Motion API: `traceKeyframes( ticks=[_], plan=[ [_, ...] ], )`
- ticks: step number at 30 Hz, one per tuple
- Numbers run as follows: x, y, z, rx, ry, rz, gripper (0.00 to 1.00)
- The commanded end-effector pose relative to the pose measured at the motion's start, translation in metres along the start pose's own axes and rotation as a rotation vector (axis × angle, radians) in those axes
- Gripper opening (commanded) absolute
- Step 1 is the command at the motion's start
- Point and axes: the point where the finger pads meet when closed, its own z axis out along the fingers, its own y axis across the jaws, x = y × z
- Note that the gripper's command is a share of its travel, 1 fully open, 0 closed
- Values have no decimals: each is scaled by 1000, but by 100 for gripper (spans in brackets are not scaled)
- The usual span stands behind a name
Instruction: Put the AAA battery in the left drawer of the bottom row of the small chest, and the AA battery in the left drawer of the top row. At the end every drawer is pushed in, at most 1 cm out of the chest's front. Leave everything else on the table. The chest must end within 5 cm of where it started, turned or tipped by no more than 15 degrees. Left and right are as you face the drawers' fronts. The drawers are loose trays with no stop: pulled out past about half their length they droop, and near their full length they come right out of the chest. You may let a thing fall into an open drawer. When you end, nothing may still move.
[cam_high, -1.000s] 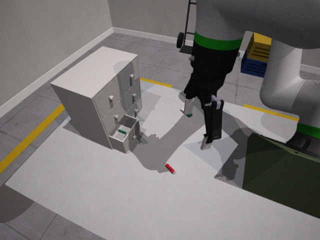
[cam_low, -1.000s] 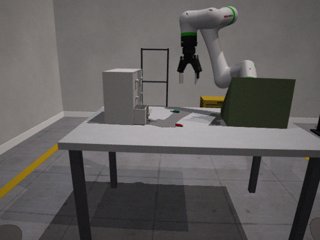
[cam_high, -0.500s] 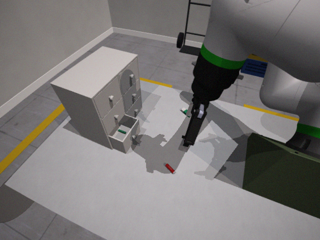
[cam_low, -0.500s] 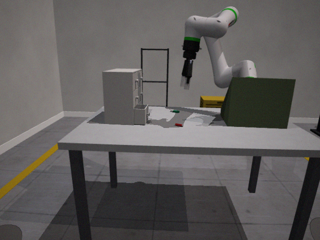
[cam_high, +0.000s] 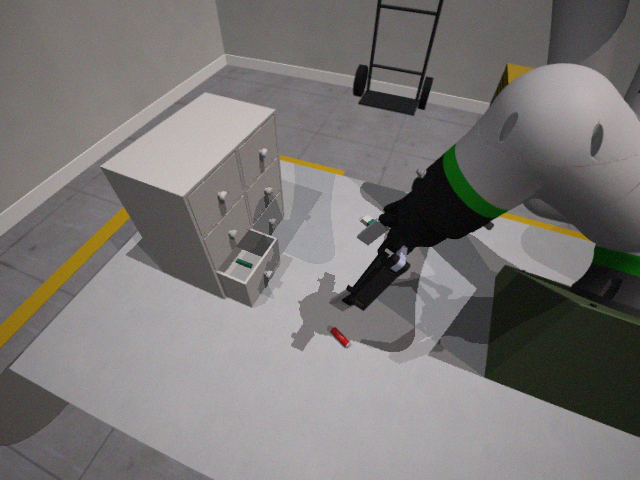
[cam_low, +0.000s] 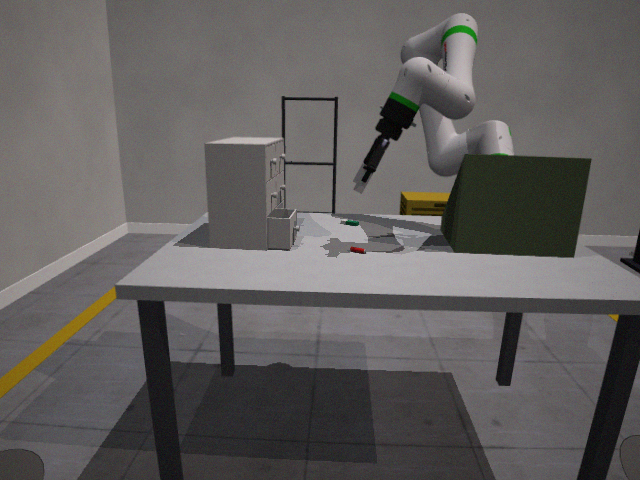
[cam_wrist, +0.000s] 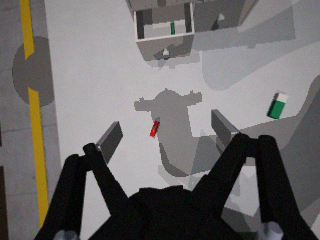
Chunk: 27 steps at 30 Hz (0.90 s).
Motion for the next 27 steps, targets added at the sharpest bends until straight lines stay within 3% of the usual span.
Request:
traceKeyframes(
  ticks=[1,14,27],
  plan=[
    [13,9,23,-21,200,39,100],
    [21,9,49,-25,369,37,100],
    [23,9,55,-24,405,37,100]
  ],
)
